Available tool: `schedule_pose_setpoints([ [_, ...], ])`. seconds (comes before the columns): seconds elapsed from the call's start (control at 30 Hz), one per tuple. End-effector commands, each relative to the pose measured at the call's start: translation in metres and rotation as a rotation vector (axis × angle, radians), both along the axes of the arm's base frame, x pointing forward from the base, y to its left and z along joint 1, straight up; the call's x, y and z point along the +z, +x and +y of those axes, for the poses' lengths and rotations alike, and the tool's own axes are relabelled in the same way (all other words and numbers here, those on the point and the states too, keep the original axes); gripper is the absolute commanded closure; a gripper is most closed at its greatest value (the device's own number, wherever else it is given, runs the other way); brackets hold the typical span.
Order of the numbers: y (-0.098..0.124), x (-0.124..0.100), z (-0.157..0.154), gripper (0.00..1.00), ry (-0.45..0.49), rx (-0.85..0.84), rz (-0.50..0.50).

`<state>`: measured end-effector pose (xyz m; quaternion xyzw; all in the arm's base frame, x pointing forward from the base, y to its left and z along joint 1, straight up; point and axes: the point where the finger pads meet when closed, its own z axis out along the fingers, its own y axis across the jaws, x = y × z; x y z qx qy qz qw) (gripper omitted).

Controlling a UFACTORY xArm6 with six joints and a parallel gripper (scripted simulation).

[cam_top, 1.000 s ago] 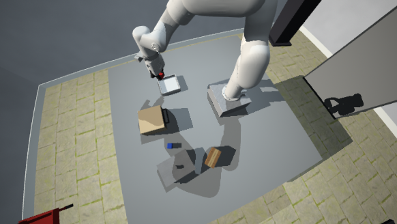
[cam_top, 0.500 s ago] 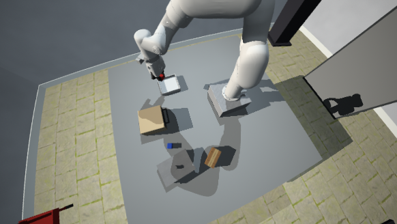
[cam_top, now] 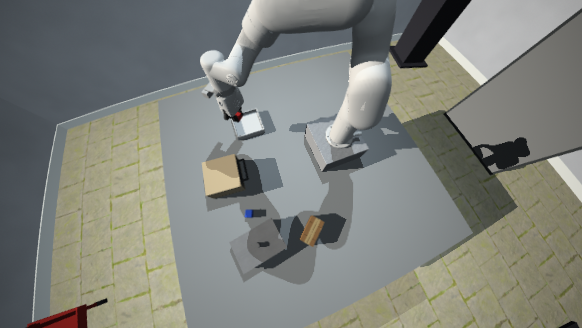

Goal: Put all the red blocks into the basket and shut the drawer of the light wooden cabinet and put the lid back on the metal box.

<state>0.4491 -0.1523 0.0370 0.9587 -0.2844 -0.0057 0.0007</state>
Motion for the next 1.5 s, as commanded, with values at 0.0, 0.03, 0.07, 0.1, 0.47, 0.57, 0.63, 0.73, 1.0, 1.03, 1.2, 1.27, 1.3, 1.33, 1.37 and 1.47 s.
schedule_pose_setpoints([
  [0.0,0.001,-0.006,0.000,1.00,-0.001,0.000,-0.003],
  [0.03,0.001,-0.009,0.000,1.00,-0.001,0.000,-0.003],
  [0.07,0.001,-0.011,0.000,1.00,-0.001,0.000,-0.003],
  [0.1,0.001,-0.014,0.000,1.00,-0.001,0.000,-0.003],
  [0.47,0.001,-0.037,0.000,1.00,-0.001,0.000,-0.003],
  [0.57,0.001,-0.044,-0.001,1.00,-0.001,0.000,-0.003],
  [0.63,0.001,-0.049,-0.001,1.00,-0.001,0.000,-0.003],
  [0.73,0.001,-0.056,-0.001,1.00,-0.001,0.000,-0.003],
  [1.0,0.001,-0.069,-0.001,1.00,-0.001,0.000,-0.003],
  [1.03,0.001,-0.072,-0.001,1.00,-0.001,0.000,-0.003],
  [1.2,0.001,-0.081,-0.001,1.00,-0.001,0.000,-0.003],
  [1.27,0.001,-0.085,-0.001,1.00,-0.001,0.000,-0.003],
  [1.3,0.001,-0.087,-0.001,1.00,-0.001,0.000,-0.003],
  [1.33,0.001,-0.088,-0.001,1.00,-0.001,0.000,-0.003],
  [1.37,0.001,-0.090,-0.001,1.00,-0.001,0.000,-0.003],
  [1.47,0.001,-0.093,-0.001,1.00,-0.001,0.000,-0.003],
])
